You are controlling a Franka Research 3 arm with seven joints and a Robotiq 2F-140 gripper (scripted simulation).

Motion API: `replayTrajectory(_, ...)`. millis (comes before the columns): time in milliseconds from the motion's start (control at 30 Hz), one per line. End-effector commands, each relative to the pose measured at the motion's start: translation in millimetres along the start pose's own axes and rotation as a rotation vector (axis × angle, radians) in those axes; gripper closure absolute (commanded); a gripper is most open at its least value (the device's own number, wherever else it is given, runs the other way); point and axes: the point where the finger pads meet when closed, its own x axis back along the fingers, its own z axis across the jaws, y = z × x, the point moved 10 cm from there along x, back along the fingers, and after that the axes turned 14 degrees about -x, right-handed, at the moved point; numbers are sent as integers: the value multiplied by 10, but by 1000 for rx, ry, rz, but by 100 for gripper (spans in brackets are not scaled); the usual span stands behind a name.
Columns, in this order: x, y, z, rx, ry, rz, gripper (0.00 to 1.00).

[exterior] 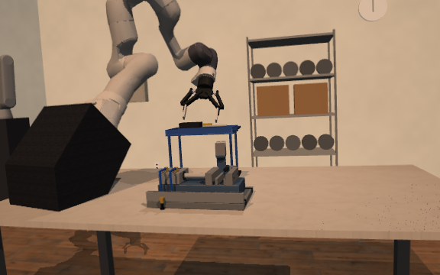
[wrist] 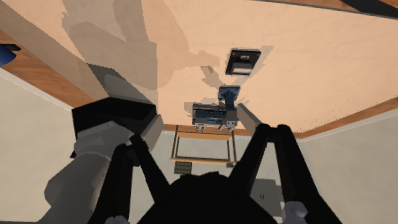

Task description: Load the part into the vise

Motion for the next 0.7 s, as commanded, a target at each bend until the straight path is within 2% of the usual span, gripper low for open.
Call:
replayTrajectory(0, 12, 66, 341, 70, -19, 141, 0)
replayTrajectory(33, 12, 66, 341, 70, -19, 141, 0)
replayTrajectory(67, 0, 179, 501, 43, -31, 204, 0)
replayTrajectory(167, 0, 179, 501, 43, -31, 204, 0)
replayTrajectory(233, -55, 418, 785, -9, -46, 322, 0)
replayTrajectory(300, -55, 418, 785, -9, -46, 322, 0)
replayTrajectory(333, -95, 537, 905, -34, -50, 375, 0)
replayTrajectory(367, -95, 537, 905, -34, -50, 375, 0)
replayTrajectory(400, -141, 650, 1009, -57, -52, 423, 0)
replayTrajectory(467, -141, 650, 1009, -57, -52, 423, 0)
replayTrajectory(500, -190, 755, 1097, -78, -53, 465, 0)
replayTrajectory(533, -190, 755, 1097, -78, -53, 465, 0)
replayTrajectory(567, -239, 850, 1171, -97, -53, 502, 0)
replayTrajectory(633, -239, 850, 1171, -97, -53, 502, 0)
replayTrajectory(667, -286, 932, 1230, -113, -53, 534, 0)
